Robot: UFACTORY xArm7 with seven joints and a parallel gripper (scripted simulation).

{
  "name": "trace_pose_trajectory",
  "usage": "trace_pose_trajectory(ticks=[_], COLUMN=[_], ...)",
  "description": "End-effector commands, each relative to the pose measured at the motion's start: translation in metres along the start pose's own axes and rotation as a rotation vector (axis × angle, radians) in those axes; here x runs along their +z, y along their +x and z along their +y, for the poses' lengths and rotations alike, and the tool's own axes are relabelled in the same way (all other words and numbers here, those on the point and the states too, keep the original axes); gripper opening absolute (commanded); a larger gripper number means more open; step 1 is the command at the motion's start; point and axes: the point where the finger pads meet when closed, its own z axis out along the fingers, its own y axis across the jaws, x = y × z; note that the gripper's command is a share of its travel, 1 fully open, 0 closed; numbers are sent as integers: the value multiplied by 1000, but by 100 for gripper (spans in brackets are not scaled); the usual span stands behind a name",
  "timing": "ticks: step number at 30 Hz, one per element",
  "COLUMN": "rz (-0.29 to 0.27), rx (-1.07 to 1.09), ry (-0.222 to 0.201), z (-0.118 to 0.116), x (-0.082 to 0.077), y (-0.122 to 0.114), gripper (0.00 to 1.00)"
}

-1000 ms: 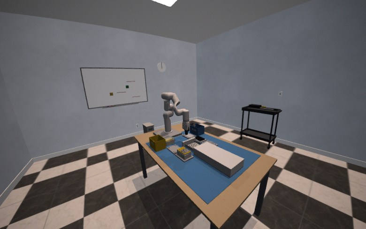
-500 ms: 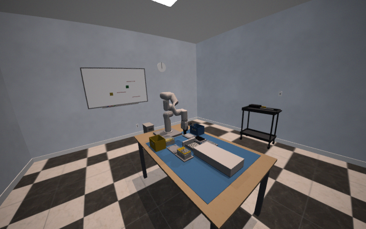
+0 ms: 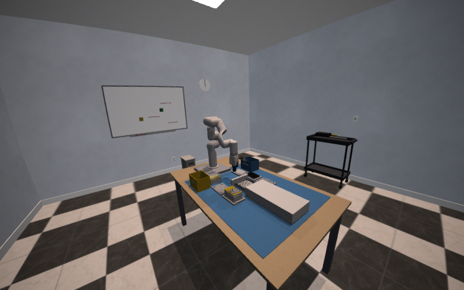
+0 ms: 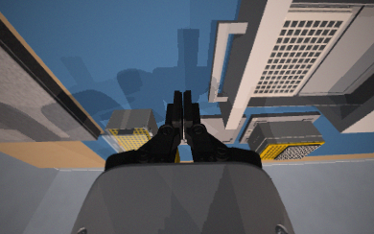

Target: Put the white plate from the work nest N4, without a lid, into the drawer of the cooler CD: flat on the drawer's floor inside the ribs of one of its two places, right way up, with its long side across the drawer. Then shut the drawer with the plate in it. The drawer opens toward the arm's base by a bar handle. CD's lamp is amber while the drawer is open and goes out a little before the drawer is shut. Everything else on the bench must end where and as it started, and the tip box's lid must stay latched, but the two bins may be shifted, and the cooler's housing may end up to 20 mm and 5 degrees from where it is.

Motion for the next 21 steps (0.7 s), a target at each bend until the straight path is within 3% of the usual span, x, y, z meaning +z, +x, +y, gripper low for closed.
trace_pose_trajectory(ticks=[1, 21], rz=[1, 1], rx=[0, 0], ry=[-4, -4], z=[1, 1], x=[6, 36], y=[0, 0], gripper=[0, 0])
